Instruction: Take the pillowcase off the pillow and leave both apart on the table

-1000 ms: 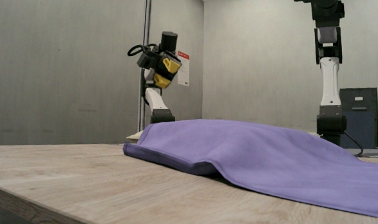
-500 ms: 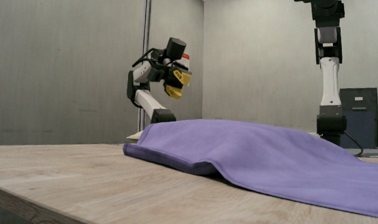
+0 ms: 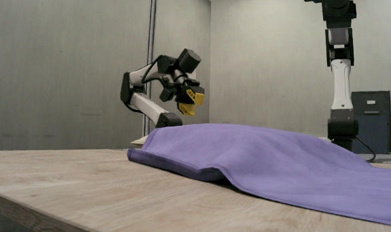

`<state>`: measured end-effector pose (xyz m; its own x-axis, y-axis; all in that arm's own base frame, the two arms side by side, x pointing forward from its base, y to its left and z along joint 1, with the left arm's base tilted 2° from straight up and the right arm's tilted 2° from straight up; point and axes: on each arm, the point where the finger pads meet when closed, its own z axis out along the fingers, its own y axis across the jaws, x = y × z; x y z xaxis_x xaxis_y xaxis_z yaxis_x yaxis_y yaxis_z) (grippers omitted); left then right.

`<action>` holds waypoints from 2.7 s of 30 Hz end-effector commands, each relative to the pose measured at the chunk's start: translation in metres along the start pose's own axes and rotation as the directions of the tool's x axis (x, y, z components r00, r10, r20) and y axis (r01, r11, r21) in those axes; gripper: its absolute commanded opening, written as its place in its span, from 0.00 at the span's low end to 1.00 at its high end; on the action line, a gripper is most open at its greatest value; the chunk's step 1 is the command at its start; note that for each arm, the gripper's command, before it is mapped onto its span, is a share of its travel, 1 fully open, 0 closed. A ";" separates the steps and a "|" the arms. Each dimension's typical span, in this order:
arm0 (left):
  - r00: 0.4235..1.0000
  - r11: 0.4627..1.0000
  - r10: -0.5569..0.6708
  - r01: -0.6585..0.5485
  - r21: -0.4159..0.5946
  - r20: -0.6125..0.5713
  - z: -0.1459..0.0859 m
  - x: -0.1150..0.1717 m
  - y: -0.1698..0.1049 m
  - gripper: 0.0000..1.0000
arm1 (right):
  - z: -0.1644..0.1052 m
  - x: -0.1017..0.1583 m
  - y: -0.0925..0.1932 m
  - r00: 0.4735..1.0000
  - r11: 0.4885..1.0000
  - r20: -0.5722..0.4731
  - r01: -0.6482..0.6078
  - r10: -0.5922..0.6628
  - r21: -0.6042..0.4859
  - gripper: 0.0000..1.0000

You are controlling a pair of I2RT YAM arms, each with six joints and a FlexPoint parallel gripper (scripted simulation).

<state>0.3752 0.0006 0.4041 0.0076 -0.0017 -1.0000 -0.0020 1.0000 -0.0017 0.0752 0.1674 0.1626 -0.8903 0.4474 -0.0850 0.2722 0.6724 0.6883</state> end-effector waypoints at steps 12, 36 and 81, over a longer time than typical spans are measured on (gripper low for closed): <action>0.999 1.000 0.010 -0.011 0.017 0.051 -0.005 -0.019 -0.005 1.00 | 0.017 0.015 -0.021 1.000 0.998 -0.029 -0.004 0.006 0.067 0.45; 0.999 1.000 0.010 -0.011 0.017 0.051 -0.005 -0.019 -0.005 1.00 | 0.048 0.017 -0.023 0.999 0.998 -0.039 -0.002 0.004 0.066 0.45; 0.999 1.000 0.010 -0.011 0.017 0.051 -0.005 -0.019 -0.005 1.00 | 0.101 0.019 -0.023 0.999 0.998 -0.046 -0.006 0.009 0.055 0.45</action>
<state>0.3752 0.0006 0.4041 0.0076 -0.0017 -1.0000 -0.0020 1.0000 -0.0017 0.0868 0.2125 0.0710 -0.8996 0.4338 -0.0505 0.3100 0.7156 0.6259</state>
